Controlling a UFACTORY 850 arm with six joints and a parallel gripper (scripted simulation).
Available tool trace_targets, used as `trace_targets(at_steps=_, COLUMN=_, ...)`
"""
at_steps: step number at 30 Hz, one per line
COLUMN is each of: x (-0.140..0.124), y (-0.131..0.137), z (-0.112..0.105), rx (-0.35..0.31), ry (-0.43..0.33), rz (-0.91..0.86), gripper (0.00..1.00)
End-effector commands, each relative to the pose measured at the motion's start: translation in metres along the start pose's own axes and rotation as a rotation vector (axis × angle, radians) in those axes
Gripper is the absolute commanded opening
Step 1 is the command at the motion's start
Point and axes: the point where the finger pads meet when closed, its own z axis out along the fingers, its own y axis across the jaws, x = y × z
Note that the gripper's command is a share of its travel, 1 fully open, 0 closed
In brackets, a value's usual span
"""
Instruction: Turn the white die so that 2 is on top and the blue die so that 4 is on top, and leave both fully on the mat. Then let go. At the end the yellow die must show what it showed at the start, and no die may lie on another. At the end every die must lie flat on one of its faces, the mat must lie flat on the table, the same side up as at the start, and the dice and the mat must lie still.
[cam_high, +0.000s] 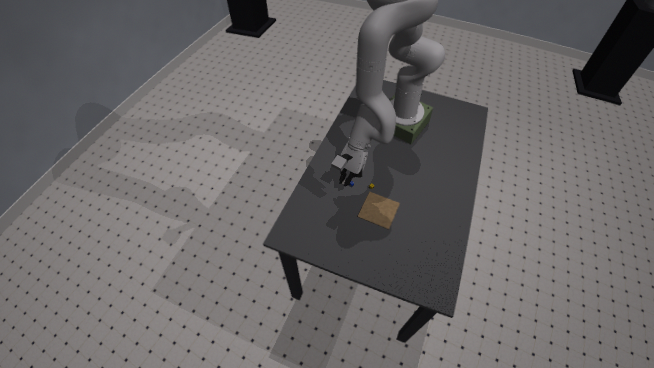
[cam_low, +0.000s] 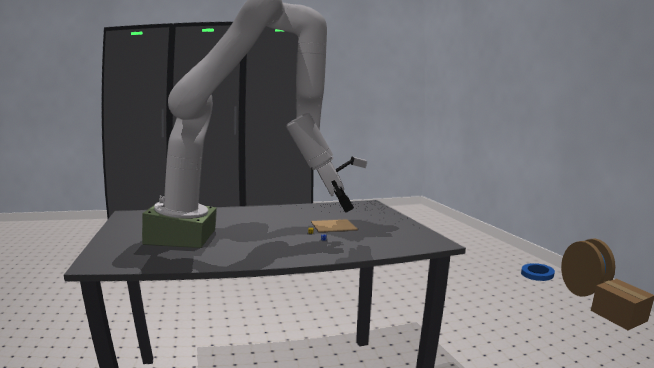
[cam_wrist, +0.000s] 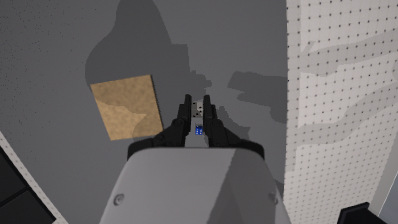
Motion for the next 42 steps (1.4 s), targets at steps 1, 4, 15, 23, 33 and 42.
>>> trace_targets(at_steps=1, x=-0.002, y=0.0, z=0.001, rx=-0.001, ry=0.175, rz=0.0, gripper=0.11)
trace_targets(at_steps=4, x=-0.003, y=0.0, z=0.0, rx=-0.001, ry=0.255, rz=0.0, gripper=0.11)
trace_targets(at_steps=15, x=-0.005, y=0.0, z=-0.002, rx=-0.001, ry=0.344, rz=0.0, gripper=0.11)
trace_targets(at_steps=23, x=-0.009, y=0.0, z=0.005, rx=-0.001, ry=0.345, rz=0.0, gripper=0.11)
trace_targets(at_steps=33, x=-0.022, y=0.0, z=0.028, rx=-0.001, ry=0.345, rz=0.0, gripper=0.11)
trace_targets(at_steps=42, x=-0.038, y=0.0, z=0.056, rx=-0.001, ry=0.345, rz=0.0, gripper=0.11)
